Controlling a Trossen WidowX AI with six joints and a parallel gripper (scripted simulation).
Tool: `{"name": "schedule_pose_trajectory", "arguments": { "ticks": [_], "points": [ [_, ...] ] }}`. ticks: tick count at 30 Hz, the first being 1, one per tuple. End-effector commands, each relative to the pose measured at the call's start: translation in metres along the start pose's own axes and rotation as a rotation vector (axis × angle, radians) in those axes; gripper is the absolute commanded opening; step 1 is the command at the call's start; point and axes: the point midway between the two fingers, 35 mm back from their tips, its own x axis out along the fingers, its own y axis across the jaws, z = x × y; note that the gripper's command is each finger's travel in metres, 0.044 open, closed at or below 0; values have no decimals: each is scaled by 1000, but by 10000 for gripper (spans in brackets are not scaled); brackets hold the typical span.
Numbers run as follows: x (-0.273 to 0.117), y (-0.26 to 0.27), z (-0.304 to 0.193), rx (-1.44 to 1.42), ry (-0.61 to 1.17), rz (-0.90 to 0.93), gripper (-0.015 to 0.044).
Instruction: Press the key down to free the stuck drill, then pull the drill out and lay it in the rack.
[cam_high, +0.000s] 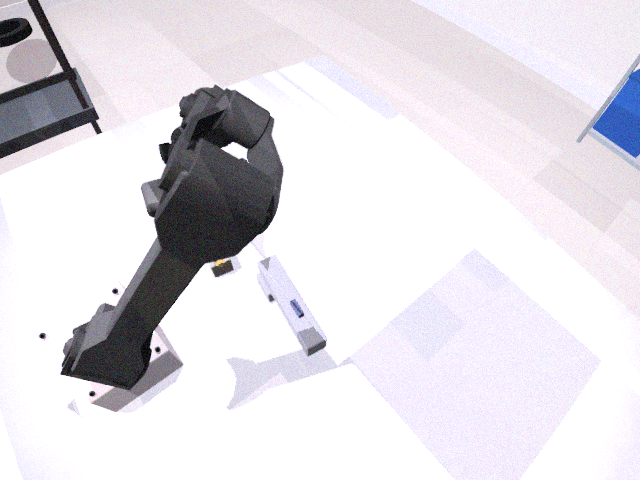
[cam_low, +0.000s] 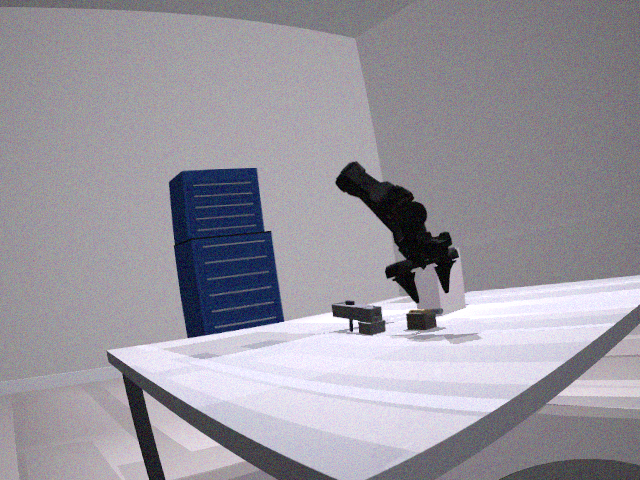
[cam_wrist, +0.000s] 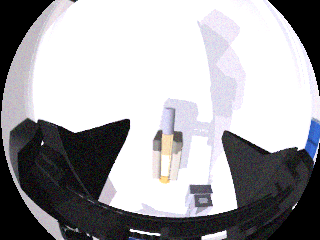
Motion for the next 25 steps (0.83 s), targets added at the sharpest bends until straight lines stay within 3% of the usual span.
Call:
{"name": "schedule_pose_trajectory", "arguments": {
  "ticks": [1, 8, 16, 25],
  "points": [
    [-4, -33, 6, 114, -202, 50, 440],
    [-21, -113, -3, 295, -582, 6, 440],
    [-53, -213, -72, 449, -930, -278, 440],
    [-60, -230, -91, 468, -975, -354, 440]
  ]
}}
